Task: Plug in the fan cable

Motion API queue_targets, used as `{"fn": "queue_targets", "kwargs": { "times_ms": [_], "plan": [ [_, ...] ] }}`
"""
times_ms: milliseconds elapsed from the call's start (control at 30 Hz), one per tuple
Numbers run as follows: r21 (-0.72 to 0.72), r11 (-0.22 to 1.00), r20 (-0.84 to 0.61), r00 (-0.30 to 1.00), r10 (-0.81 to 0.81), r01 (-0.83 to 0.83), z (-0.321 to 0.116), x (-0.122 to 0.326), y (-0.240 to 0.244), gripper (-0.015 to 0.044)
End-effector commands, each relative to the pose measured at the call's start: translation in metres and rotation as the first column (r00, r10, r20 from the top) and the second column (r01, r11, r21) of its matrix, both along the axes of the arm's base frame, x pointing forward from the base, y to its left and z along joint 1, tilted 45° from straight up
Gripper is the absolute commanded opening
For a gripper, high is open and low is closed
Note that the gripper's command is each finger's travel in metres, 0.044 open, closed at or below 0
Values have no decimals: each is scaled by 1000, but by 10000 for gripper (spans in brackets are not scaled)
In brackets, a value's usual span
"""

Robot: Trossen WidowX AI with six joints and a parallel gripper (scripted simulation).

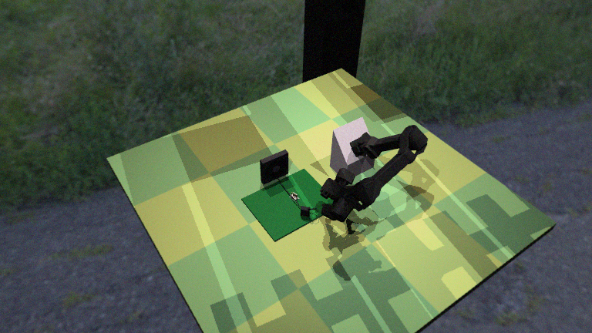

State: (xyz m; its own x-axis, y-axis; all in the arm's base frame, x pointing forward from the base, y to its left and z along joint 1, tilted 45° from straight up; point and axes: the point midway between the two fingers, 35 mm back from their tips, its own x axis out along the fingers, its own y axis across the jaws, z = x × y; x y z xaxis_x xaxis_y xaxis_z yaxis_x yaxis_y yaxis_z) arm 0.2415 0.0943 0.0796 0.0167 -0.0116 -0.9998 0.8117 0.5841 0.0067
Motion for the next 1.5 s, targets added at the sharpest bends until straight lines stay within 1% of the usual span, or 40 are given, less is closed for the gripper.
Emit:
{"fn": "queue_targets", "kwargs": {
  "times_ms": [0,233,467,700,967,1233,1267,1300,1467],
  "plan": [
    [89,996,-32,999,35,-32,4,2,-1,440],
    [225,972,-56,995,85,-70,8,4,-3,440],
    [362,926,-42,991,130,-106,16,7,-5,440],
    [490,860,7,987,162,-144,27,13,-8,440],
    [613,765,102,980,173,-199,42,21,-15,440],
    [686,682,202,967,157,-254,57,29,-22,440],
    [687,681,203,967,156,-255,57,29,-22,440],
    [666,710,161,974,161,-228,50,25,-20,440],
    [669,711,154,977,150,-215,50,31,-26,440]
  ]
}}
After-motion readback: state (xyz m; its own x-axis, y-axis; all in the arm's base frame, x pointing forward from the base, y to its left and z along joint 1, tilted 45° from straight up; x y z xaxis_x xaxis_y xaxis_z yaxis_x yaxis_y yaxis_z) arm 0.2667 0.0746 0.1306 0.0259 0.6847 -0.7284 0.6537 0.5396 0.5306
